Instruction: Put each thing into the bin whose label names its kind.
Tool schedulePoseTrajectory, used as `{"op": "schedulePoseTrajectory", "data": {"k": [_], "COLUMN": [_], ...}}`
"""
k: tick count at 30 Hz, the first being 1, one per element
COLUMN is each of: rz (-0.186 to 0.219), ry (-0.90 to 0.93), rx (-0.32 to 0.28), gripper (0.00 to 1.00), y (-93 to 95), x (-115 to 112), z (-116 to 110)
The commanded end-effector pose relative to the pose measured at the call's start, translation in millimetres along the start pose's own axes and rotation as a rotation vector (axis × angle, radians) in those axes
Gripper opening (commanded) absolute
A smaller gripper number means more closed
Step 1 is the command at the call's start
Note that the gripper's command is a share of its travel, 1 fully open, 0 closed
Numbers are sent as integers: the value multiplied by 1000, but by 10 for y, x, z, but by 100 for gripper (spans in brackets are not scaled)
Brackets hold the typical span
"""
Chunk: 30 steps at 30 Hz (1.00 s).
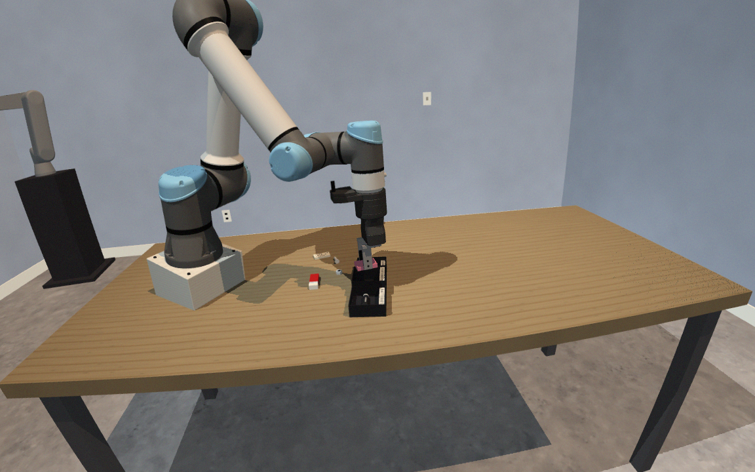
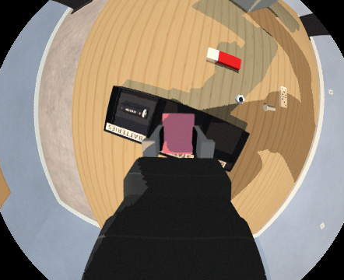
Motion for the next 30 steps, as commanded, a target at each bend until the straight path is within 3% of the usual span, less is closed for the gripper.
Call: {"op": "schedulePoseTrajectory", "data": {"k": [1,10,30], "rz": [4,7,7], "ry": [157,321,321], "rx": [7,17,17], "gripper": [70,70,70], "y": [-1,-1,22], "x": [-2,4,-7], "z": [-7,-12,-14]}}
Point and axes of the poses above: the point where the finger pads meet when closed, its own y axis out along the fingers, its own x axis across the jaws, z = x × y, the point moved 6 cm from there along -y, back along the fingers, and after that the axes turned 9 degrees about y, right-handed, at the moved point
